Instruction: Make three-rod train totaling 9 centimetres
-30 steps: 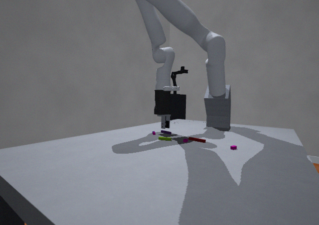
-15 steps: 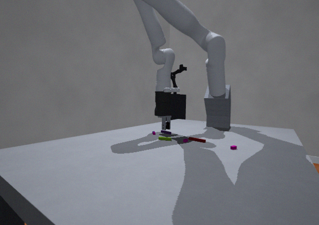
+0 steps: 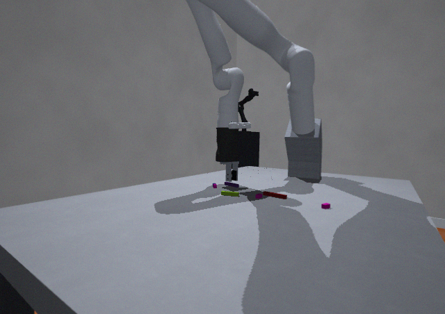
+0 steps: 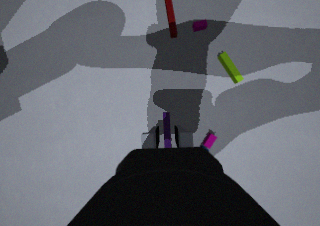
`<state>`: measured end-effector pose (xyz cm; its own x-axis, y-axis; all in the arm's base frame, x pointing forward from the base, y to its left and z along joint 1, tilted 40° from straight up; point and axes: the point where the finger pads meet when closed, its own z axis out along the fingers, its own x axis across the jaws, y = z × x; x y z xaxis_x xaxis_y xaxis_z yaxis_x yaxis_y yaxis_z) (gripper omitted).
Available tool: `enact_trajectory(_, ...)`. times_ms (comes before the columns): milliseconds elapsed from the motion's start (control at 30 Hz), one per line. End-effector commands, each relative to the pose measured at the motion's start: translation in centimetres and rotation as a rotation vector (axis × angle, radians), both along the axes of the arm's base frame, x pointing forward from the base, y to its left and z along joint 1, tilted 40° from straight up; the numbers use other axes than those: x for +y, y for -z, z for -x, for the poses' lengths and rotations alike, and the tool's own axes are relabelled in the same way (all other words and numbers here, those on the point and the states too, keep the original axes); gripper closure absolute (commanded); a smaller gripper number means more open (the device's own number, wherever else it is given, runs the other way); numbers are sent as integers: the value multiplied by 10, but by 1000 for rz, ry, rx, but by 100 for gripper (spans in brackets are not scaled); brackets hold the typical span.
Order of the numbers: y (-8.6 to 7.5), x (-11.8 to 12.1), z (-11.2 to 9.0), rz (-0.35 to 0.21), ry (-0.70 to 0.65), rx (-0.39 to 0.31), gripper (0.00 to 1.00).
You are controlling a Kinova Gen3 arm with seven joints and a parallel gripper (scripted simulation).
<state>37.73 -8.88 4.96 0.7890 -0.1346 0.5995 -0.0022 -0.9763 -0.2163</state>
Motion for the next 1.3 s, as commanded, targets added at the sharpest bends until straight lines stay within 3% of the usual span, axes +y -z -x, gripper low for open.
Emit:
enact_trajectory(0, 0, 0, 0, 1, 1, 0, 46)
enact_trajectory(700, 0, 0, 0, 0, 1, 0, 46)
enact_trajectory(1267, 10, 2, -8, 0, 1, 0, 46)
